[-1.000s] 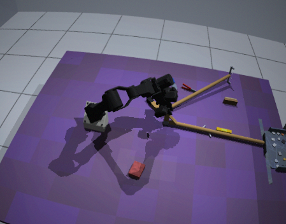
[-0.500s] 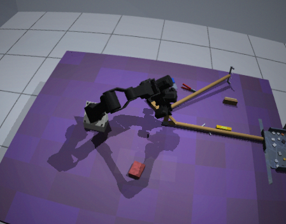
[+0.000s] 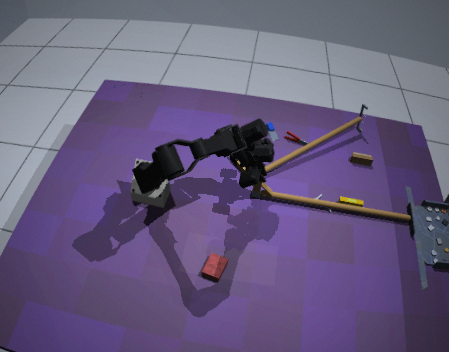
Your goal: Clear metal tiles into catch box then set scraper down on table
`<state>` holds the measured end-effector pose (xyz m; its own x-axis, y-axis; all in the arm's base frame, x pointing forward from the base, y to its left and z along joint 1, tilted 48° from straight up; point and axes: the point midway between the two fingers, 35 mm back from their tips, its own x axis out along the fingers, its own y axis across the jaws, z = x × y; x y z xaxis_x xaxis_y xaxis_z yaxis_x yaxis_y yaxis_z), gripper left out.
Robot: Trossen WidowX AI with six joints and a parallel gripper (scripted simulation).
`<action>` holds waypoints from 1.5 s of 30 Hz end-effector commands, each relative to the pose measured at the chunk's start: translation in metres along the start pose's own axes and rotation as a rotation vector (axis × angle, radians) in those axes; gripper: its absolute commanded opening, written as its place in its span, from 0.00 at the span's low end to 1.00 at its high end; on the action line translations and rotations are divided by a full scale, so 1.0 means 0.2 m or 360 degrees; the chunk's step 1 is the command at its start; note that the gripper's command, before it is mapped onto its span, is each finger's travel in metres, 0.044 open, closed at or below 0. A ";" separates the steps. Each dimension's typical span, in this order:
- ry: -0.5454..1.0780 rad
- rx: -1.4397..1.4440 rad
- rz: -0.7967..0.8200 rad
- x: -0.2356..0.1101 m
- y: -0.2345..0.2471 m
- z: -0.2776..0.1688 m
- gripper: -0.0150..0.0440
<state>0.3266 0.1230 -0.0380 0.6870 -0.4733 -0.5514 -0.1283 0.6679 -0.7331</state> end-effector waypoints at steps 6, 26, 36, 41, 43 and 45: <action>0.0000 -0.0002 0.0009 -0.10 0.02 -0.11 0.25; -0.0004 -0.0007 0.0002 -0.25 0.01 -0.32 0.25; 0.0005 -0.0009 0.0011 -0.24 -0.05 -0.30 0.25; 0.0009 -0.0011 0.0016 -0.24 -0.08 -0.30 0.25; 0.0011 -0.0011 0.0018 -0.24 -0.09 -0.29 0.25; 0.0012 -0.0012 0.0019 -0.24 -0.11 -0.29 0.25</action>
<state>0.2534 0.1010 -0.0224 0.6809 -0.4716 -0.5604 -0.1394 0.6676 -0.7313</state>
